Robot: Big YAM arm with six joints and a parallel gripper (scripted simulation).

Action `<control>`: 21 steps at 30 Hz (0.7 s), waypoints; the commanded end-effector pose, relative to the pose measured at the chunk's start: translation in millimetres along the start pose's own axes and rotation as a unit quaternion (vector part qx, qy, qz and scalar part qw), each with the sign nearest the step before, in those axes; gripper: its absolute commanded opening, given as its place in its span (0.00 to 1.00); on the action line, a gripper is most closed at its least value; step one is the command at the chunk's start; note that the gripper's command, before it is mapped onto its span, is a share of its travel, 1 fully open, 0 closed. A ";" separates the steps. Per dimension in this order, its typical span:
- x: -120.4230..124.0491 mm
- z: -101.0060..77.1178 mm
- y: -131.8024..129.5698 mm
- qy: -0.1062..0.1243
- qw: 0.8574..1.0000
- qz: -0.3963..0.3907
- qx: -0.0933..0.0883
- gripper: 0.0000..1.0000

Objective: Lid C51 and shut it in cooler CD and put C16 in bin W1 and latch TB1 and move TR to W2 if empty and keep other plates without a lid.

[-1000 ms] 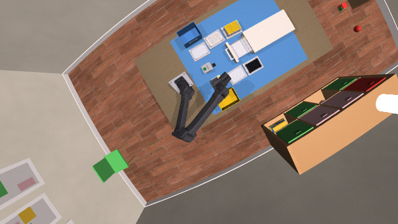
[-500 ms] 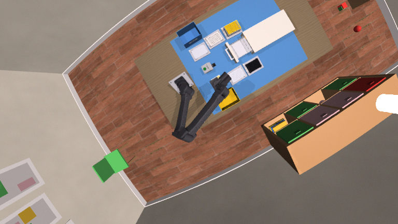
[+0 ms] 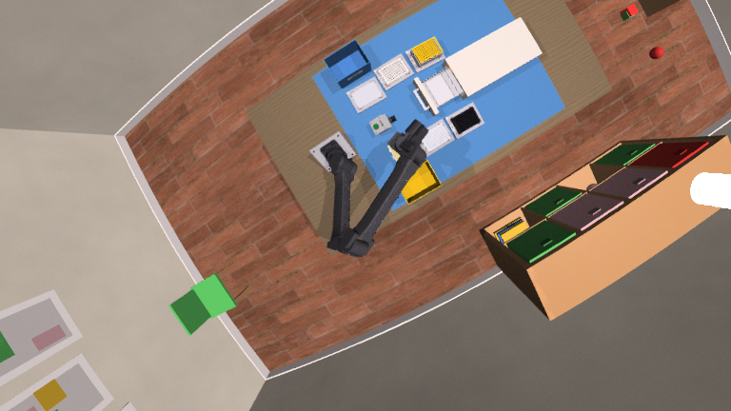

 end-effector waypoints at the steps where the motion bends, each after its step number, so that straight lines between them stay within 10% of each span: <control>1: -20.6 -10.3 -18.8 -0.021 0.999 -0.043 0.005 0.30; 21: -99.1 -10.6 -4.8 -0.027 0.937 -0.348 0.017 0.30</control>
Point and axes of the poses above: the point where the finger pads meet when closed, its own z axis out along the fingers, its own y axis across the jaws, x = y × z, the point moved 1 cm from there along -z, back along the fingers, and after that the axes turned 13 degrees about -z, right-handed, at the moved point
